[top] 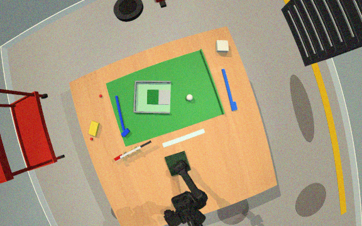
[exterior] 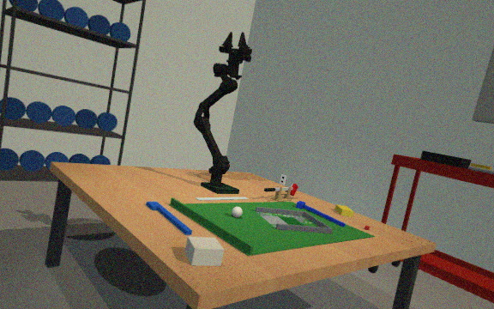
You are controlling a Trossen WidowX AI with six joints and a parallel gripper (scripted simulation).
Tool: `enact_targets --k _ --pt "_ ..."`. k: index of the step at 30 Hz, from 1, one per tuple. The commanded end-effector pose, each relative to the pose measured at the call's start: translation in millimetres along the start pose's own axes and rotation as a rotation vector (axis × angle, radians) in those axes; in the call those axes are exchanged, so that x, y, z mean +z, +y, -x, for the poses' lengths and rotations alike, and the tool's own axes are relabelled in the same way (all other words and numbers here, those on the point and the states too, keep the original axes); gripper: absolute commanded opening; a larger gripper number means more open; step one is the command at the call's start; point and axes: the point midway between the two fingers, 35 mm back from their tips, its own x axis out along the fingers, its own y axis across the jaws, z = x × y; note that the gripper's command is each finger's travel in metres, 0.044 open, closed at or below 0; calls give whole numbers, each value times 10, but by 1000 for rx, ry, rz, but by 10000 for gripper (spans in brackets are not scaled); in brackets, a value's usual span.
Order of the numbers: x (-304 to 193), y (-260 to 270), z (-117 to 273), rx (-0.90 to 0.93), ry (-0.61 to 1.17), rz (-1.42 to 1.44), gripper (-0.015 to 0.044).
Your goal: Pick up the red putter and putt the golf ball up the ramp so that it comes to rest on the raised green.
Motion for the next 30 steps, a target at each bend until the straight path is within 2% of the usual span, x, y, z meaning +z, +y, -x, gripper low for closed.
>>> enact_targets --k 1,7,15,21,30 --pt "7 19 1 5 -2 -1 426" --pt "286 774 126 225 -99 -34 440" --pt "713 1912 626 593 -229 -118 440" --pt "979 2630 1208 877 -301 -184 440" --pt "1251 3474 2437 1359 -395 -243 440"
